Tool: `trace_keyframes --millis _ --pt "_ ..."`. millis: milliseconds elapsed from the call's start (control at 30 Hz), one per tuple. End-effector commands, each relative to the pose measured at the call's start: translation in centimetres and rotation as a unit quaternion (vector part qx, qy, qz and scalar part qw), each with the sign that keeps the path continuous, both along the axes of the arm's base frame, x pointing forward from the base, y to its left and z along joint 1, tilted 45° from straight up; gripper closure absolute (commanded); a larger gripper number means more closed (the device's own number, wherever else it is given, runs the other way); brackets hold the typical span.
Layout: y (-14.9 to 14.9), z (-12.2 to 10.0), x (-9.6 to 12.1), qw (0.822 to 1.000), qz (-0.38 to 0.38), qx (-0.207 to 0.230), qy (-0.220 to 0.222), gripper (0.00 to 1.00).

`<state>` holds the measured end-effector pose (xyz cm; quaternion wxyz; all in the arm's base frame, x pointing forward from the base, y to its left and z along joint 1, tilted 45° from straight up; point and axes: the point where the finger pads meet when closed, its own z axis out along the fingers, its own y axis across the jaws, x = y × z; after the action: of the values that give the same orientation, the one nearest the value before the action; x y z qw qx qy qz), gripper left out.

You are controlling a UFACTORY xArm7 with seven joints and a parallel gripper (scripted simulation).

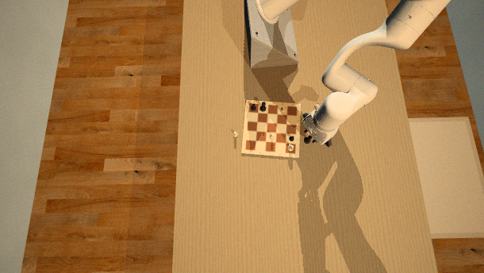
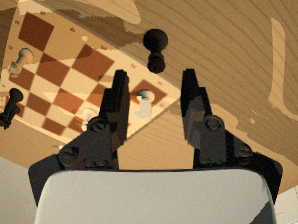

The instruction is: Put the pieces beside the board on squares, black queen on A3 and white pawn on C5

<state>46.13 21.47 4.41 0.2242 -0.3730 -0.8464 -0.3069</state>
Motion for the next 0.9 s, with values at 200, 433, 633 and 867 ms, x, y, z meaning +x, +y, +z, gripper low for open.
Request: trace_keyframes --millis 200,433,633,867 --pt "0.65 -0.74 0.04 1.000 -0.002 0.000 -0.002 0.58" --pt "0.83 -0.93 0.01 1.000 -0.002 0.000 -0.002 0.58" --pt "0.87 -0.96 0.00 1.000 -0.002 0.000 -0.002 0.58" --pt "0.87 -0.96 0.00 1.000 -0.002 0.000 -0.002 0.58"
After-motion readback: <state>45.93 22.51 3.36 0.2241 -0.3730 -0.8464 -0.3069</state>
